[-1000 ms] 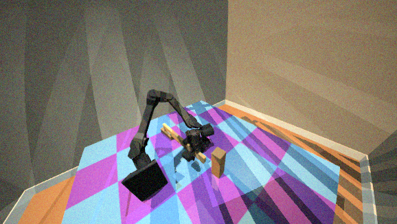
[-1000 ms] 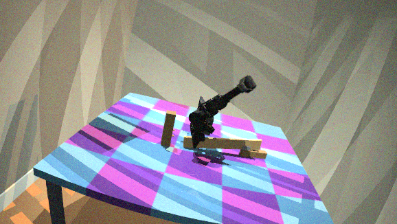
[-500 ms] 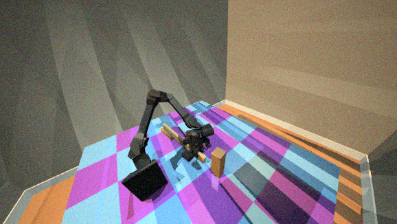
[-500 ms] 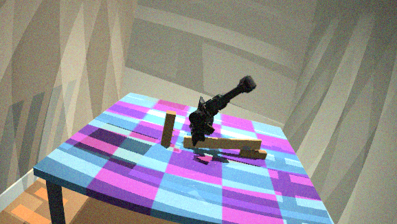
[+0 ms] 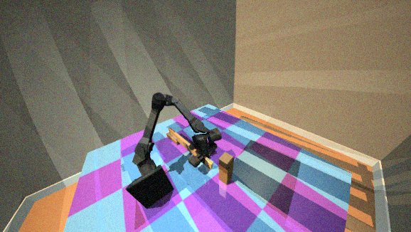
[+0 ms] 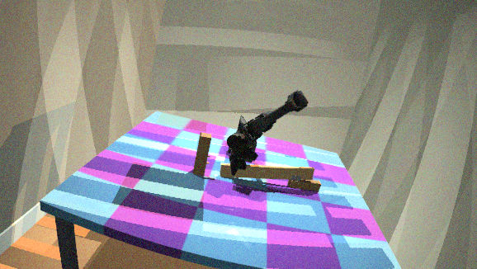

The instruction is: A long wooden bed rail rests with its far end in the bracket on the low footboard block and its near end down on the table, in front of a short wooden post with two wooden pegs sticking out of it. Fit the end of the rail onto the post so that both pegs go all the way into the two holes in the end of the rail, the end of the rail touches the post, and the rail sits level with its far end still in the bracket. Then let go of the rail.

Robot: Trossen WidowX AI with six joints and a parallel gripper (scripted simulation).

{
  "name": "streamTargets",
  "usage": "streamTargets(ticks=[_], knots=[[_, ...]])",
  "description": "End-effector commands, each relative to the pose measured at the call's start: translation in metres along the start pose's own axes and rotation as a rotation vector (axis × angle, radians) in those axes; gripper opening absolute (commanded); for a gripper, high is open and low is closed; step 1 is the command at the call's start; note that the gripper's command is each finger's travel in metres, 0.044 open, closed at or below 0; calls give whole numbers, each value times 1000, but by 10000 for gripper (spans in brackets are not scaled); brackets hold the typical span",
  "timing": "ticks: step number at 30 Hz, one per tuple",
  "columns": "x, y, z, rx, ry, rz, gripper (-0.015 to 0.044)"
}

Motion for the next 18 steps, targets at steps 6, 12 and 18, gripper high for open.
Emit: streamTargets(ticks=[6,12,18], knots=[[3,-1,0,0,-2,-4,0],[6,0,0,0,-2,-4,0],[9,0,-1,0,-3,-4,0]])
Point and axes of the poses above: the point midway between the two fingers, 35 mm back from their tips, its own x axis back along the fingers, its own z axis across the jaws, y = z × x, the point moved 9 cm from there along x, back along the fingers, and after that the axes turned 14 degrees about -x, right-handed, at the moved point
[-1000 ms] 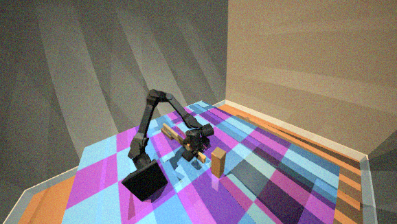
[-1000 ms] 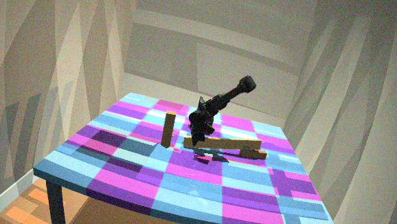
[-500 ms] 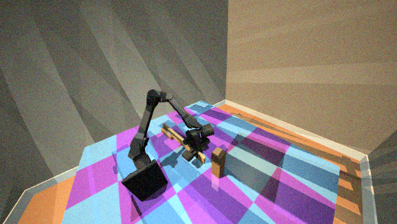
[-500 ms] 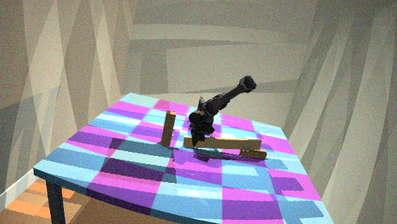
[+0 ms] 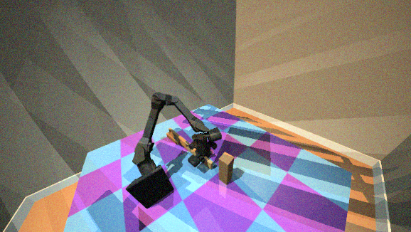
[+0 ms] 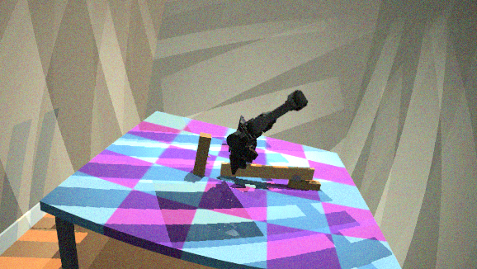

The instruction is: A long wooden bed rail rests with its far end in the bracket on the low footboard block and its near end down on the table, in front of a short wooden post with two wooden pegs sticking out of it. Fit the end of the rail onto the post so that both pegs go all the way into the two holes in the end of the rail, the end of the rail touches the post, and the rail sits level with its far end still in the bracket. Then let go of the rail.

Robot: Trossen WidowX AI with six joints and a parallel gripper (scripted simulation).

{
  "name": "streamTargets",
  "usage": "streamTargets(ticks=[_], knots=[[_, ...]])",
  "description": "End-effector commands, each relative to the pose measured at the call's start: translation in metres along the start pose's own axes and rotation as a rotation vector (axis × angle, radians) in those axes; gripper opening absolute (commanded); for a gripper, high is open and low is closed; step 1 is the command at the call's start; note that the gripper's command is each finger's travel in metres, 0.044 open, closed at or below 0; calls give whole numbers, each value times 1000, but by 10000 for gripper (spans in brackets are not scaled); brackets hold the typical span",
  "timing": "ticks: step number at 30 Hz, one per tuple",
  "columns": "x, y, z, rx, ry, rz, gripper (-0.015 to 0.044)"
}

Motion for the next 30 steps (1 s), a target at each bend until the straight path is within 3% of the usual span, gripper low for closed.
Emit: streamTargets(ticks=[1,30], knots=[[5,0,-1,3,-8,-4,0],[19,0,-3,3,-8,-3,0]])
Point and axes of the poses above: the point midway between the two fingers, 35 mm back from their tips, its own x axis back along the fingers, its own z axis across the jaws, y = z × x, the point moved 9 cm from there along x, back along the fingers, and after that the axes turned 14 degrees about -x, right-handed, at the moved point
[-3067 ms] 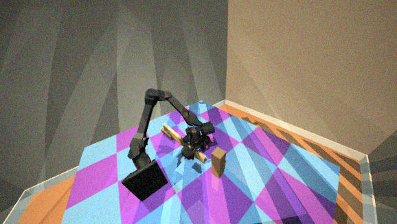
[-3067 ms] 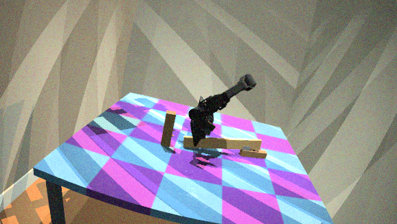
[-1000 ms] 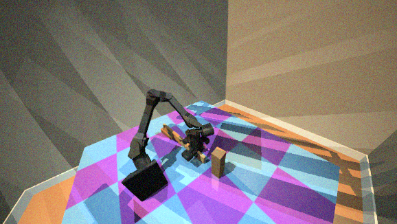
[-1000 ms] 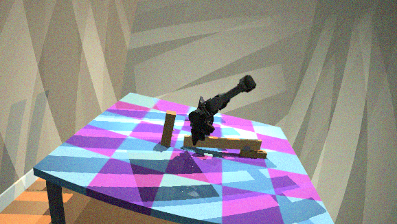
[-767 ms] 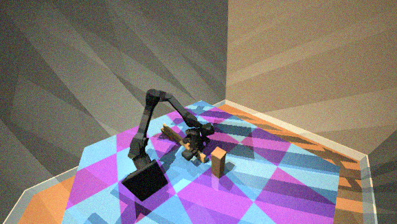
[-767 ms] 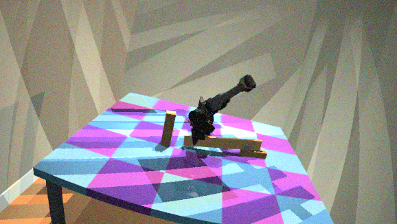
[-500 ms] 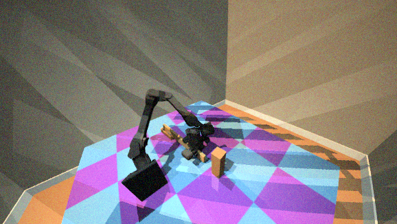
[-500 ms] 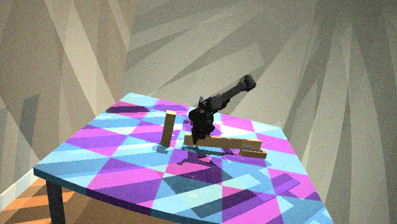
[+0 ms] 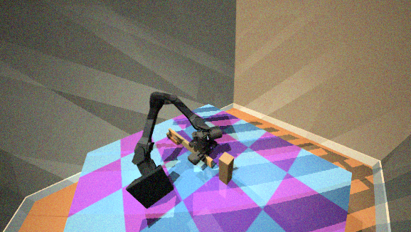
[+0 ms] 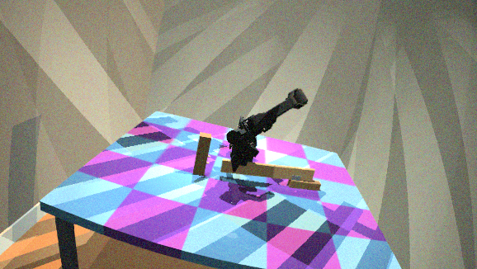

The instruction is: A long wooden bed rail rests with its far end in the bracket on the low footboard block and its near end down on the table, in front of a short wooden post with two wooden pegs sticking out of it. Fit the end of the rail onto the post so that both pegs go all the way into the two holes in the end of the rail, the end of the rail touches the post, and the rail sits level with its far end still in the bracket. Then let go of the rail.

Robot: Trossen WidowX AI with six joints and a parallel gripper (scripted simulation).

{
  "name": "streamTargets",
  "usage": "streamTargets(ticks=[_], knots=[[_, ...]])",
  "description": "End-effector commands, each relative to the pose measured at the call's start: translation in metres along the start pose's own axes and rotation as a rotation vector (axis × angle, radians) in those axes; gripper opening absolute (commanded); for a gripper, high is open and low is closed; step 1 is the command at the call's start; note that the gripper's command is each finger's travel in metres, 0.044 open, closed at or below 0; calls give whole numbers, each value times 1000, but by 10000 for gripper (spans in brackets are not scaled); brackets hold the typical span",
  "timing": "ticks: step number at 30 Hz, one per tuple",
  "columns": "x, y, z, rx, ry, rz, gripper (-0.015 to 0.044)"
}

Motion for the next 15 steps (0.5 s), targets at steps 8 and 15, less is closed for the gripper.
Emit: streamTargets(ticks=[8,15], knots=[[9,-1,-1,0,-10,-4,0],[12,-1,-1,0,-10,-4,0]])
Point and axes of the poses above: the point midway between the two fingers, 35 mm back from their tips, its own x axis back along the fingers, its own z axis across the jaws, y = z × x, the point moved 9 cm from there along x, back along the fingers, and after that the axes turned 14 degrees about -x, right-handed, at the moved point
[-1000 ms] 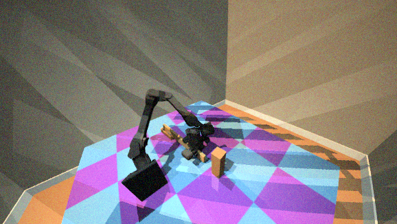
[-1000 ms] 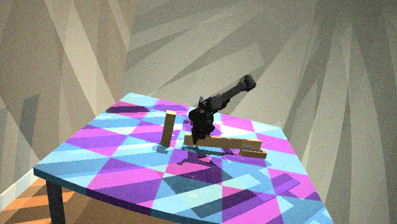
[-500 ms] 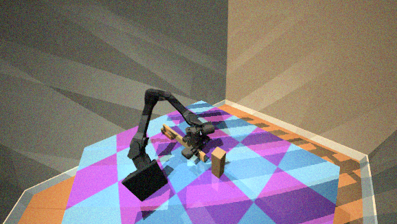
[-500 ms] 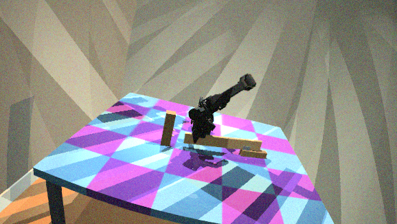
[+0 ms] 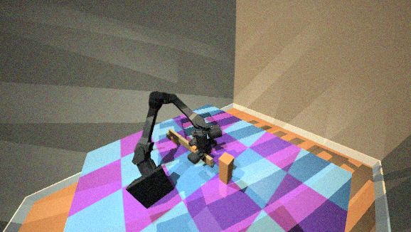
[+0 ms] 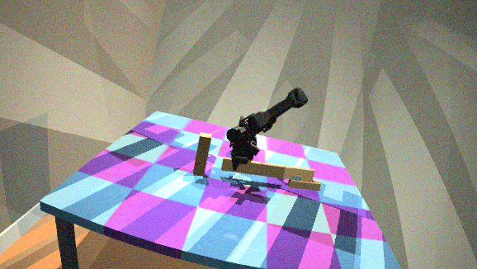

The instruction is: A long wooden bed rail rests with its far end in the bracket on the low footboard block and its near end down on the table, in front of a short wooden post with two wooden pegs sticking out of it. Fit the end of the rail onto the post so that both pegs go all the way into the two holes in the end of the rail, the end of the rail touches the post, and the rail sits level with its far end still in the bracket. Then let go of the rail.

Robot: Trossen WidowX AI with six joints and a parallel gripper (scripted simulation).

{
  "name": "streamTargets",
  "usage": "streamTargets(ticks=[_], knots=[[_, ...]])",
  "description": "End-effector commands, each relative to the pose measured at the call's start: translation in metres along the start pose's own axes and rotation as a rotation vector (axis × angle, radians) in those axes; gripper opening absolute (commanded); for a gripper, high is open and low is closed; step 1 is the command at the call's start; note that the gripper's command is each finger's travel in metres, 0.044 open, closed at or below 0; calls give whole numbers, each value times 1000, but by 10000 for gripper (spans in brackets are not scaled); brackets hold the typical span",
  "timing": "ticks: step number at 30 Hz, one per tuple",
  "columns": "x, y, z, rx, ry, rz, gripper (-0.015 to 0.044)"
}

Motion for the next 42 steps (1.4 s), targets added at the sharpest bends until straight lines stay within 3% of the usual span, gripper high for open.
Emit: streamTargets(ticks=[1,42], knots=[[5,-1,-1,0,-10,-3,0],[8,-1,0,0,-10,-3,0]])
Point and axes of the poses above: the point midway between the two fingers, 35 mm back from their tips, its own x axis back along the fingers, its own z axis across the jaws, y = z × x, the point moved 9 cm from there along x, back along the fingers, and after that the axes turned 14 degrees about -x, right-handed, at the moved point
